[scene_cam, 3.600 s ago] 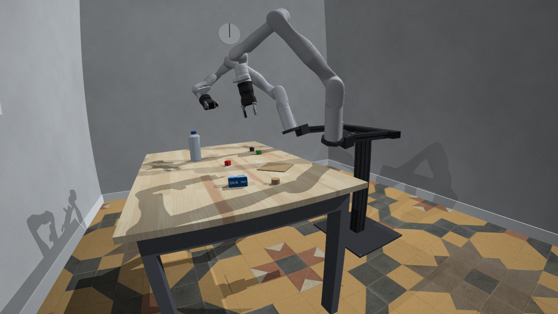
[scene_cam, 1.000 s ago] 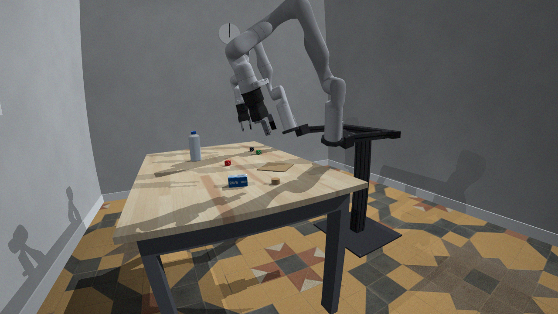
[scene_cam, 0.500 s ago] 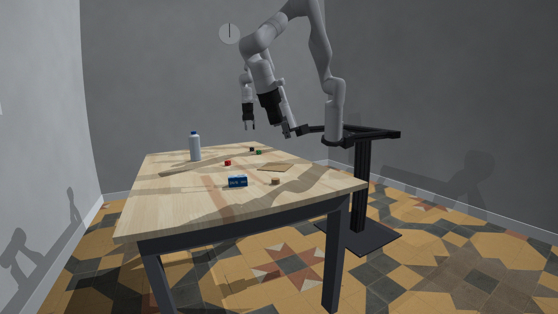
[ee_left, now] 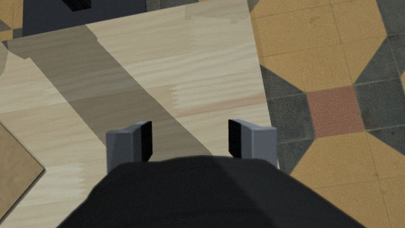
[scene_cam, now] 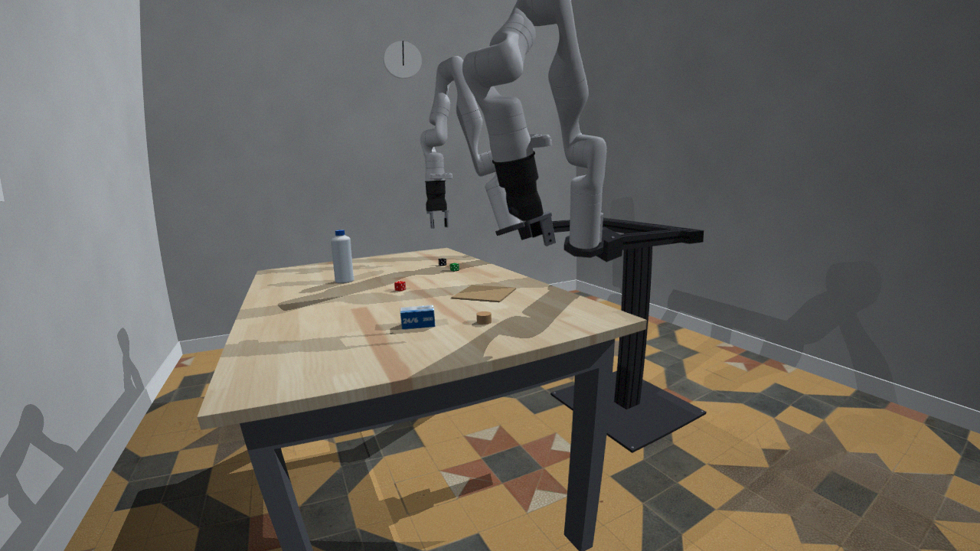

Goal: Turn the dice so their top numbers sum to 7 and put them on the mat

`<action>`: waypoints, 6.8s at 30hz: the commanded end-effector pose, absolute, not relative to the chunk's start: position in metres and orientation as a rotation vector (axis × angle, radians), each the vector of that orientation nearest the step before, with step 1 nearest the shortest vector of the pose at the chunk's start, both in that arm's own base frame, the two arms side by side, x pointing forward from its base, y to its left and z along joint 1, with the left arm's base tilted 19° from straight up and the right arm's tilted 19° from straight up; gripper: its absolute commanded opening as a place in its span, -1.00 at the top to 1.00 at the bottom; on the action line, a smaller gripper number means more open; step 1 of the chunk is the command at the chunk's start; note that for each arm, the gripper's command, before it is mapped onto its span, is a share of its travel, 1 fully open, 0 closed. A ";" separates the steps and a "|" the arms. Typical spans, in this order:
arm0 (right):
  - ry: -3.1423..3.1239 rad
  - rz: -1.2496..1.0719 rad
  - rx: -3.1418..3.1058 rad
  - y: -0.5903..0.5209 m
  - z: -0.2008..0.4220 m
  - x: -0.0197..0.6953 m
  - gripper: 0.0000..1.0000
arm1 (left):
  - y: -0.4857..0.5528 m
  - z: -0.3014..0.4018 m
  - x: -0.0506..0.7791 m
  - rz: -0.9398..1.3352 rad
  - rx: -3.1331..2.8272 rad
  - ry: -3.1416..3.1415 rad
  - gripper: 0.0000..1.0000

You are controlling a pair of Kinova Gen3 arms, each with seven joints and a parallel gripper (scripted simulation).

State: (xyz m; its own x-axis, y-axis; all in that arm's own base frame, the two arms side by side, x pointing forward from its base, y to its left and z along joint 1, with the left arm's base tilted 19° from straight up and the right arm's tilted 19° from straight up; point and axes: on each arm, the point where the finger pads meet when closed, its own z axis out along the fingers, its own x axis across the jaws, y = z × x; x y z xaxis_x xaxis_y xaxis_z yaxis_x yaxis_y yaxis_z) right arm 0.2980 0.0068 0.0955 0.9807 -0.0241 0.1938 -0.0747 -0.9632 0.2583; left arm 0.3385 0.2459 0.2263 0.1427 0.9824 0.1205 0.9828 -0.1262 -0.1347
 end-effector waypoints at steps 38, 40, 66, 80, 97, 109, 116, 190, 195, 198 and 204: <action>-0.072 0.276 2.860 -0.013 0.027 0.311 -1.00 | 0.400 0.267 0.153 -0.236 -0.981 -2.911 -1.00; -0.072 0.276 2.860 -0.015 0.020 0.313 -1.00 | 0.406 0.269 0.140 -0.251 -0.898 -2.942 -1.00; -0.073 0.276 2.860 -0.022 -0.004 0.317 -1.00 | 0.437 0.295 0.014 -0.407 -0.077 -3.099 -1.00; -0.073 0.276 2.860 -0.022 -0.004 0.317 -1.00 | 0.437 0.296 0.006 -0.417 -0.023 -3.101 -1.00; -0.063 0.297 2.841 -0.005 0.063 0.314 -1.00 | 0.437 0.296 0.006 -0.417 -0.023 -3.101 -1.00; -0.074 0.277 2.861 0.005 0.094 0.299 -1.00 | 0.437 0.296 0.006 -0.417 -0.023 -3.101 -1.00; -0.074 0.277 2.861 0.005 0.094 0.299 -1.00 | 0.437 0.296 0.006 -0.417 -0.023 -3.101 -1.00; -0.073 0.276 2.860 -0.022 -0.004 0.317 -1.00 | 0.437 0.296 0.006 -0.417 -0.023 -3.101 -1.00; -0.073 0.276 2.860 -0.022 -0.004 0.317 -1.00 | 0.437 0.296 0.006 -0.417 -0.023 -3.101 -1.00; -0.073 0.276 2.860 -0.022 -0.004 0.317 -1.00 | 0.437 0.296 0.006 -0.417 -0.023 -3.101 -1.00; -0.073 0.276 2.860 -0.022 -0.004 0.317 -1.00 | 0.437 0.296 0.006 -0.417 -0.023 -3.101 -1.00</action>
